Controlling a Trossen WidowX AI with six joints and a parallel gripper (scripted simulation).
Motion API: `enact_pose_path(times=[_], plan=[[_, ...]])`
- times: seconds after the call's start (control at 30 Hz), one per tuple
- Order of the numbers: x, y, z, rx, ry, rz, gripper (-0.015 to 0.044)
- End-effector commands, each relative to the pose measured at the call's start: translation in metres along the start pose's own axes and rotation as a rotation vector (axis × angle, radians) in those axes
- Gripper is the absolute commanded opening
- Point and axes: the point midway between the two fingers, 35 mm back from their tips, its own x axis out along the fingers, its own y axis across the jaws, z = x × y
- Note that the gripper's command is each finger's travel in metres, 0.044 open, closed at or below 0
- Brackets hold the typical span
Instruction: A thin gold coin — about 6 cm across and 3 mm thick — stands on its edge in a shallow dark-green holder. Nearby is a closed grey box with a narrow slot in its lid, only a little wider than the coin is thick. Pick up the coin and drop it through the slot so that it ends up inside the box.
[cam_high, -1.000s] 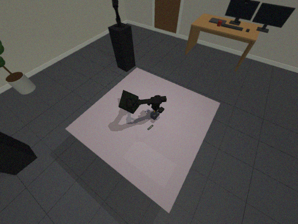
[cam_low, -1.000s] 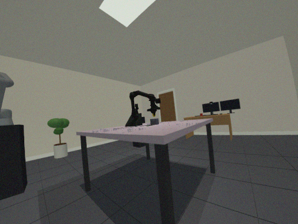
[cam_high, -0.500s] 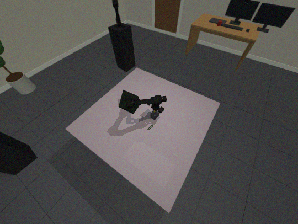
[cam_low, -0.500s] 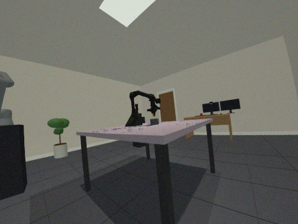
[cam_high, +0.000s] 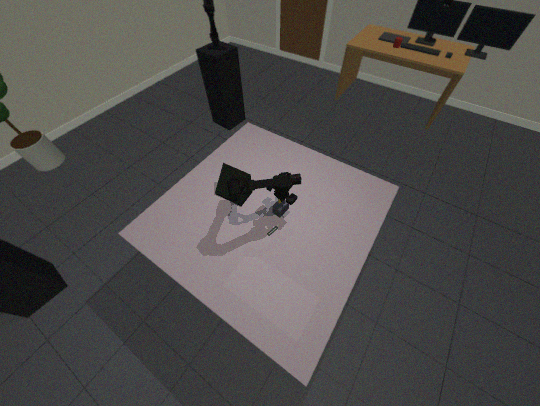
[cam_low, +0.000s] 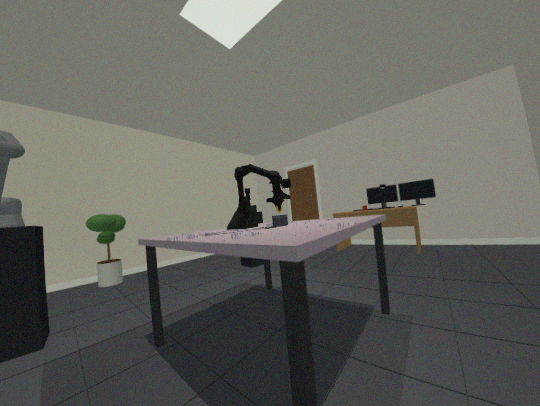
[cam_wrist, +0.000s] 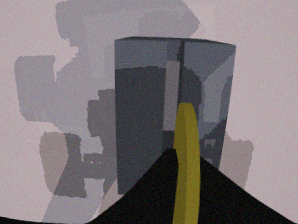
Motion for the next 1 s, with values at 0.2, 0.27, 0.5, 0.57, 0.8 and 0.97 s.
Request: enact_pose_path(times=[0.2, 0.27, 0.5, 0.57, 0.8, 0.97], plan=[[-0.0006, 0.0008, -0.0004, 0.001, 0.001, -0.001, 0.0000], [-0.0006, 0.0008, -0.0004, 0.001, 0.001, -0.001, 0.0000], [0.0016, 0.0010, -0.0004, 0.002, 0.001, -0.001, 0.0000], [0.0029, 0.0018, -0.0005, 0.001, 0.001, -0.001, 0.0000], [0.0055, 0.0036, -0.0017, -0.003, 0.001, -0.001, 0.0000], [0.0078, 0.0037, -0.0020, -0.003, 0.001, -0.001, 0.0000]])
